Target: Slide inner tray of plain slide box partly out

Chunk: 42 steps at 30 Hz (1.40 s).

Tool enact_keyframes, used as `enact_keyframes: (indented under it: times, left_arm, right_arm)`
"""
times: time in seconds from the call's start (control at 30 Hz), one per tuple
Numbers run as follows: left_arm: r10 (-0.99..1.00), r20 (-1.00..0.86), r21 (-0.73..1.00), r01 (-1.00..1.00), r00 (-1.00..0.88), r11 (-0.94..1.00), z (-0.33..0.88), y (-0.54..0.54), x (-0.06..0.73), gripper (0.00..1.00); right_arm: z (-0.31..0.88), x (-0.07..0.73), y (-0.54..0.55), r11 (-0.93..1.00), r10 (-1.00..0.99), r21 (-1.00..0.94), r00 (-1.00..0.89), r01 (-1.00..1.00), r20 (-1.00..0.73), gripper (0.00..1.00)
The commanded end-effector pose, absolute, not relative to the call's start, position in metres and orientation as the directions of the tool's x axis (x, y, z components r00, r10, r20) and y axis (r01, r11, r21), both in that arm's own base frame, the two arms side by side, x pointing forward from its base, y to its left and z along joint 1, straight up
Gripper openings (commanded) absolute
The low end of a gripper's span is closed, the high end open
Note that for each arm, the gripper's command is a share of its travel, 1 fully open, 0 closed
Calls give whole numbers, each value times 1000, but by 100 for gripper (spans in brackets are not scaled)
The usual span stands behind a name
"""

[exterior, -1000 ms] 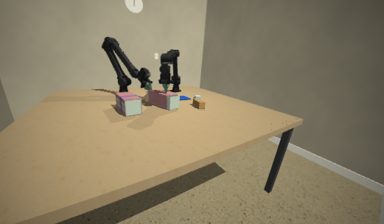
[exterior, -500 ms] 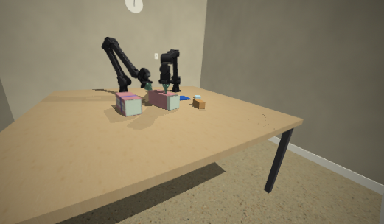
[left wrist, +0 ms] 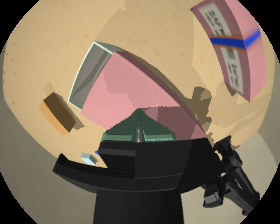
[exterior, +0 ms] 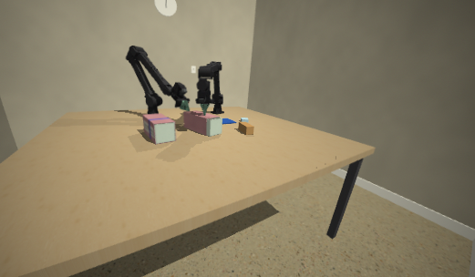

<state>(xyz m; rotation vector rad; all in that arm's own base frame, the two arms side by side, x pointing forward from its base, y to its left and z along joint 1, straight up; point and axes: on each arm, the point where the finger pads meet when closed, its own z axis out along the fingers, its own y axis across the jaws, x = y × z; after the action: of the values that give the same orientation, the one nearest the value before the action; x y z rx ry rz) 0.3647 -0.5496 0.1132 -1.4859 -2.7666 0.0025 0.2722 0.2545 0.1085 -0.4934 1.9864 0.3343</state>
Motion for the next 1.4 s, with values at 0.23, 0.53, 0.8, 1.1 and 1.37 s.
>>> enact_keyframes:
  times: [0.23, 0.53, 0.8, 1.1, 1.37]
  left_arm:
    - [821, -72, 2, 823, -566, 567, 168, -553, 374, 0]
    - [822, -49, 3, 823, -568, 568, 164, -550, 375, 0]
    - [814, -72, 3, 816, -577, 578, 175, -541, 377, 0]
    - [798, -103, 3, 802, -594, 597, 178, -532, 390, 0]
    - [771, -162, 2, 781, -616, 625, 192, -521, 409, 0]
  right_arm:
    - [137, 289, 271, 879, -144, 47, -357, -475, -923, 0]
    - [137, 289, 271, 879, -144, 47, -357, -475, -923, 0]
    - [143, 293, 273, 878, -149, 38, -347, -478, -926, 0]
    - [142, 299, 270, 884, -165, 25, -363, -467, -917, 0]
    - [154, 313, 268, 892, -150, 30, -356, -452, -922, 0]
